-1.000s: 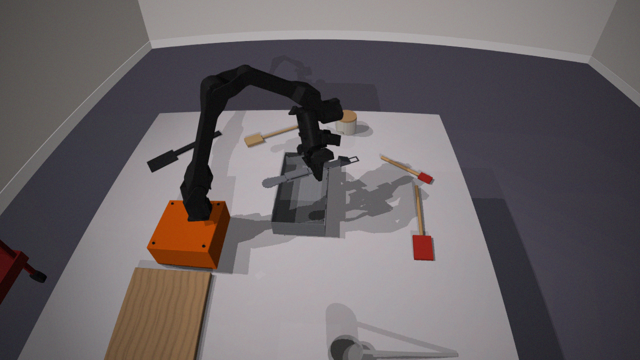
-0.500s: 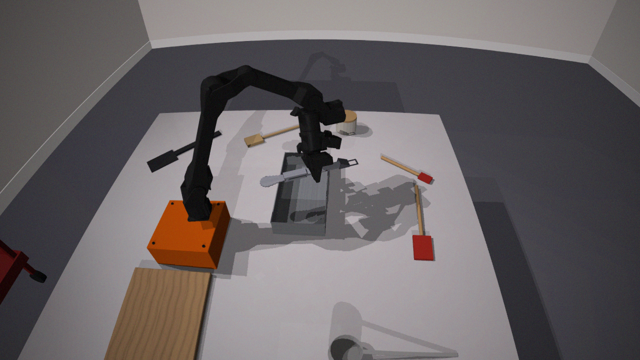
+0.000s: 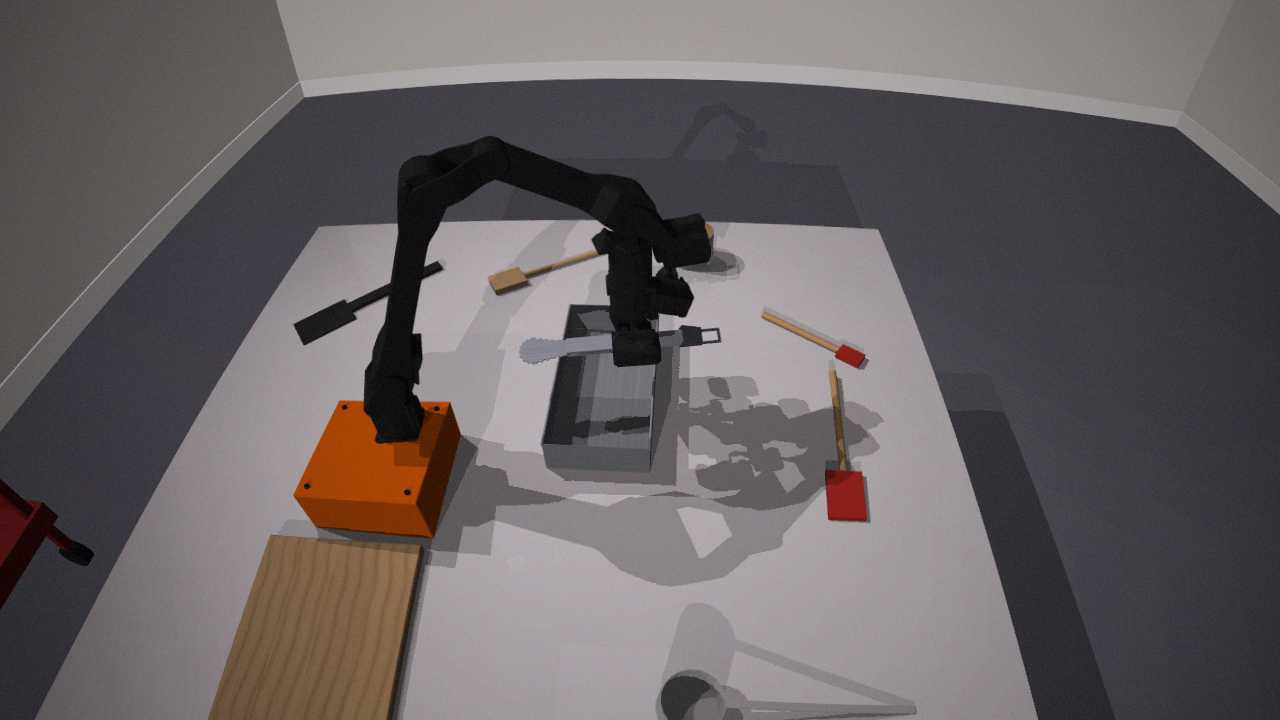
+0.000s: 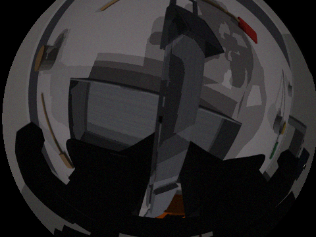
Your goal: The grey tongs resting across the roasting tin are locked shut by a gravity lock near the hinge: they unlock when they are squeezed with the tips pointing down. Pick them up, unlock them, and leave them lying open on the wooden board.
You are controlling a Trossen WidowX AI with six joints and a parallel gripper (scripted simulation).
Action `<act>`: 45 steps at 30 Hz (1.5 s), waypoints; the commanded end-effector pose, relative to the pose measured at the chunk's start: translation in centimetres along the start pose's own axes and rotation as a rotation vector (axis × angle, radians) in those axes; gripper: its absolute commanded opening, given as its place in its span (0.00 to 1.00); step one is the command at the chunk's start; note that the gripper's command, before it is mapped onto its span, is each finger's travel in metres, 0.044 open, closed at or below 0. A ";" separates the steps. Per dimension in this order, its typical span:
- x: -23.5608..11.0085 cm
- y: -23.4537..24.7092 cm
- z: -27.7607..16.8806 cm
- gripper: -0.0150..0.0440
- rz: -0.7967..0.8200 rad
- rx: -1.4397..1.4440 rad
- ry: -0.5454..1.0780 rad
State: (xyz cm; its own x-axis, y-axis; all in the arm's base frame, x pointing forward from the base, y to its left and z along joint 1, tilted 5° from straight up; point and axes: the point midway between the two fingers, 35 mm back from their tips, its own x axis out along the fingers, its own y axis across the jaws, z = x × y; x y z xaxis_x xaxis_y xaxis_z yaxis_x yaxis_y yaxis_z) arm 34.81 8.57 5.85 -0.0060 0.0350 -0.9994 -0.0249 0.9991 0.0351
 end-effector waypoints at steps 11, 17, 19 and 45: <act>-0.2 -0.8 0.2 0.00 0.035 0.028 -0.001; -0.4 -4.1 0.7 0.00 0.031 0.075 -0.004; -0.5 -5.4 0.8 0.00 0.030 0.105 -0.005; -1.3 -19.7 -1.0 0.00 0.019 0.334 -0.007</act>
State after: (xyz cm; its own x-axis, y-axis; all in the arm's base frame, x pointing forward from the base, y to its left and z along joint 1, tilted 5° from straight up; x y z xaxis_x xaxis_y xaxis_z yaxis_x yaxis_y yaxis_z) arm 34.56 -9.19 6.09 -0.0049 0.0583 -0.9983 0.2761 0.9596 0.0546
